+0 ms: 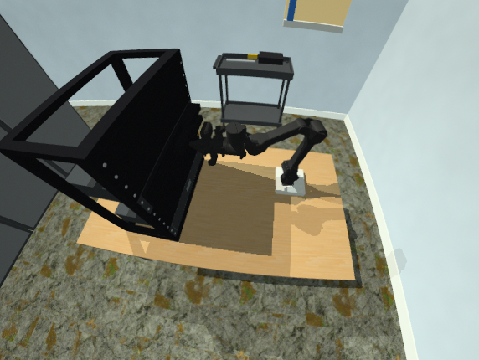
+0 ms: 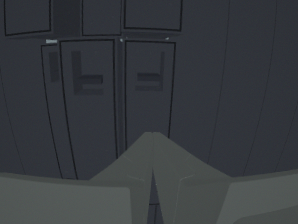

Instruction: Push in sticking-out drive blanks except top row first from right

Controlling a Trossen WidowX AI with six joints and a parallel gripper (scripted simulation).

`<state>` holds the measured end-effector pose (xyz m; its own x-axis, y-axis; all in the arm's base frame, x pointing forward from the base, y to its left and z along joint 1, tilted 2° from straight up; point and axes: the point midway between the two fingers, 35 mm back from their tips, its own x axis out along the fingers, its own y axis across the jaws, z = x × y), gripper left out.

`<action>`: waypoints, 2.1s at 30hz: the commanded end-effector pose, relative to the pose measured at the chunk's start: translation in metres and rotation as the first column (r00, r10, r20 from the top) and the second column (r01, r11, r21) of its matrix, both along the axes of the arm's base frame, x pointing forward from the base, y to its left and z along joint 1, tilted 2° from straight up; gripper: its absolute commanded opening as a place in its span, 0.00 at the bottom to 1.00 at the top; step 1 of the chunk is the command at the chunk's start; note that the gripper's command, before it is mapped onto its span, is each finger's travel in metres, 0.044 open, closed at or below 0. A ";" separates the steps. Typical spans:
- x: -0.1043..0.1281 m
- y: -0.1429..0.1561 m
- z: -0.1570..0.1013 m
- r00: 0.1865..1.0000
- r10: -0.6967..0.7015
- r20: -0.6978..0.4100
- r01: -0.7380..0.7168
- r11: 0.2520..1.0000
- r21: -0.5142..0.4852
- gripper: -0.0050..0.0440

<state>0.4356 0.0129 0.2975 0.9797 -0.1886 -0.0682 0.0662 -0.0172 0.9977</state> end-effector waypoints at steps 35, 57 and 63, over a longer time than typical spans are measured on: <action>0.012 -0.002 0.016 0.999 0.003 0.033 -0.003 1.000 0.005 0.10; 0.012 -0.002 0.016 0.999 0.003 0.033 -0.003 1.000 0.005 0.10; 0.012 -0.002 0.016 0.999 0.003 0.033 -0.003 1.000 0.005 0.10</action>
<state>0.4463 0.0109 0.2973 0.9790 -0.1897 -0.0742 0.0723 -0.0172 0.9972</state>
